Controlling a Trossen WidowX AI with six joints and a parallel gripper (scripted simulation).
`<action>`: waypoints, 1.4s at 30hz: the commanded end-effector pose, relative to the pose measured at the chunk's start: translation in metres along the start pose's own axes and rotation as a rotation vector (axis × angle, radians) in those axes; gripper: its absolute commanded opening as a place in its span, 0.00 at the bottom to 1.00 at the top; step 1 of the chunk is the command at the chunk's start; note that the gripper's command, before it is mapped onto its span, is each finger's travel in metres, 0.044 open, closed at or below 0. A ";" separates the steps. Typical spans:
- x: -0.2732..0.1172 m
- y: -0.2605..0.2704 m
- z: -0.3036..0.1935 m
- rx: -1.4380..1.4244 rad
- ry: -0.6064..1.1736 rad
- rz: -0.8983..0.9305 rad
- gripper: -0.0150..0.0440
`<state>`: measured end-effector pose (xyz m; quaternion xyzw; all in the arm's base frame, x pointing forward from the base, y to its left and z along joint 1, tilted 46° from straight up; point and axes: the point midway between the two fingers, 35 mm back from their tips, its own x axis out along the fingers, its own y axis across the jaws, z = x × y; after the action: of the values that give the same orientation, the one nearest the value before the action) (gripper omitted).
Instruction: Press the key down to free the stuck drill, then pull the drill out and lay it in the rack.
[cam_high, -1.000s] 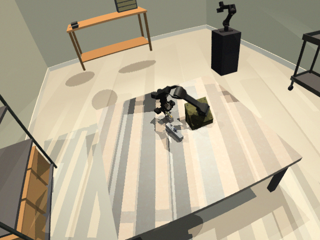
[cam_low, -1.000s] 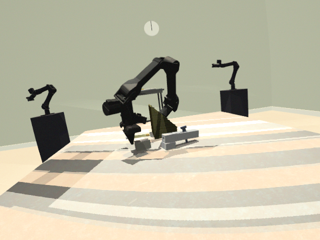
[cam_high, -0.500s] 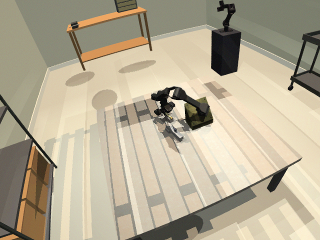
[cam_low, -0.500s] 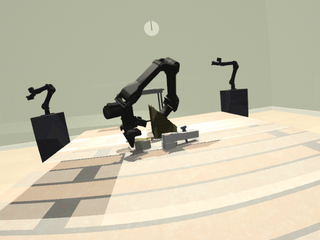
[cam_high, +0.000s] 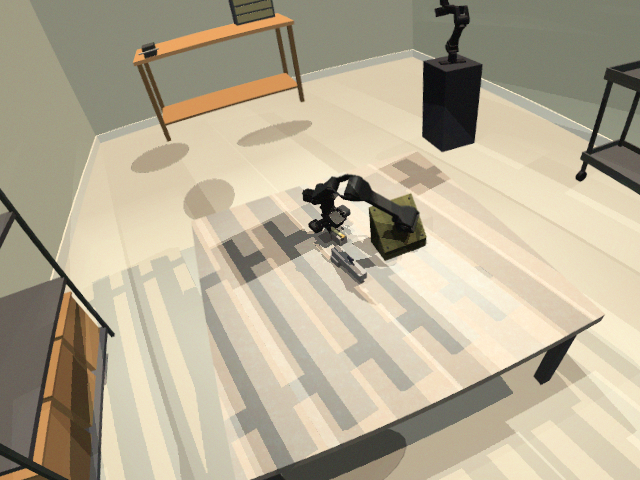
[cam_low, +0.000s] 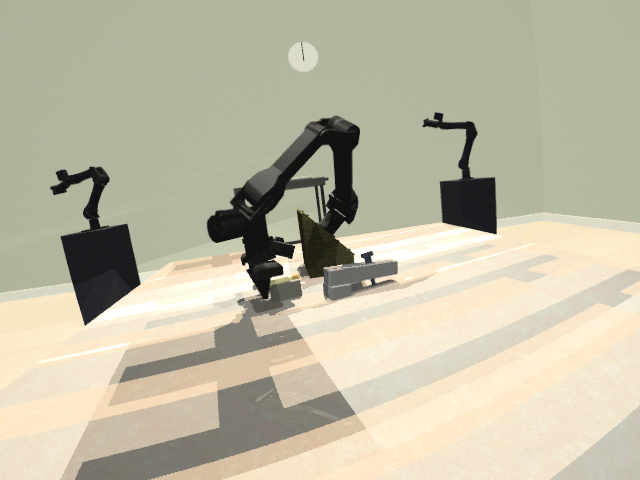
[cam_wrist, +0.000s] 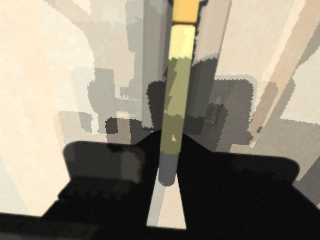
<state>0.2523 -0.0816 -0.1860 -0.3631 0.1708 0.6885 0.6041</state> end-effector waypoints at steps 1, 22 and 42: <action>0.000 0.000 0.000 -0.001 0.000 0.000 0.43; -0.037 0.002 0.002 0.001 -0.003 0.001 1.00; -0.077 -0.052 0.013 0.016 0.135 0.060 1.00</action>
<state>0.2776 -0.1220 -0.1216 -0.3761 0.2119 0.6873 0.5842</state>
